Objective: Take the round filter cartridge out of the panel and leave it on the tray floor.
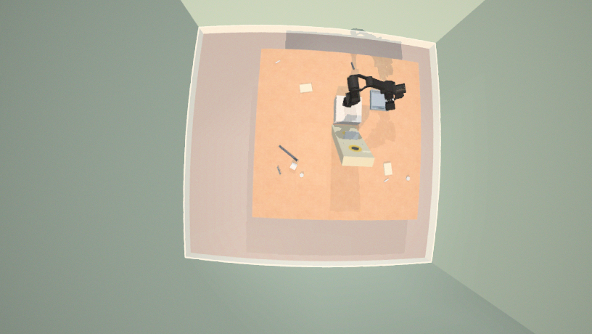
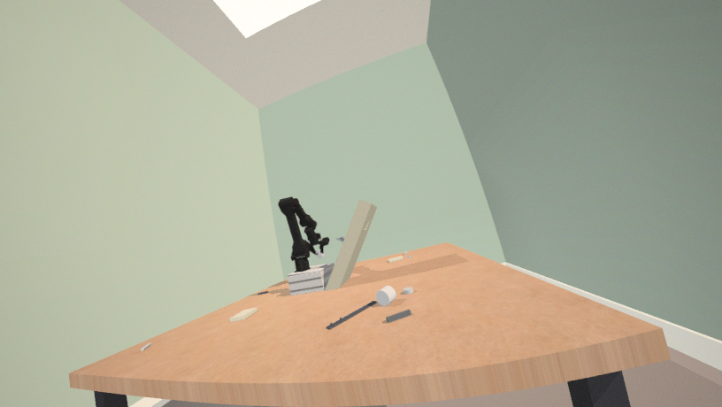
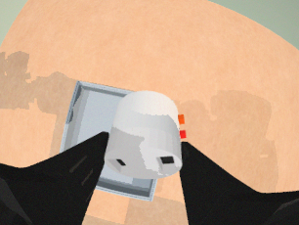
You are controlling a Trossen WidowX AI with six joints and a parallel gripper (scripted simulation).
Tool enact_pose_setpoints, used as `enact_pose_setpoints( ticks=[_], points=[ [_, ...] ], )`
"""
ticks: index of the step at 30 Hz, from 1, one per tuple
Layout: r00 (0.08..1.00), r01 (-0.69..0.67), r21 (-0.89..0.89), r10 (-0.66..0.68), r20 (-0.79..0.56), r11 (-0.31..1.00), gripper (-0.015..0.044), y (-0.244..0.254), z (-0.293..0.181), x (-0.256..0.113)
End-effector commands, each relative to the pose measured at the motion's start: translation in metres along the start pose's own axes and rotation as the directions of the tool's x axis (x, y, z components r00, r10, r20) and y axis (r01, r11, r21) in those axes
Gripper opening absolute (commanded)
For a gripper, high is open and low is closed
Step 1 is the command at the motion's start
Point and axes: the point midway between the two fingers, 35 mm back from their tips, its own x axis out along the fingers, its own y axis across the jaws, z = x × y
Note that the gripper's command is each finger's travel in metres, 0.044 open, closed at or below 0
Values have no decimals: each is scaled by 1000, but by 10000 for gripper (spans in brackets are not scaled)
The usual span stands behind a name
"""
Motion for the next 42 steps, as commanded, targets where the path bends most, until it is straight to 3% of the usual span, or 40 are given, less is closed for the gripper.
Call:
enact_pose_setpoints(
  ticks=[1,35,42],
  points=[
    [999,-46,-74,46,-6,996,0,23,-14,13],
    [997,-78,-128,77,-10,989,0,40,-65,86],
    [997,-74,-125,73,-13,989,184,39,-62,83]
  ],
)
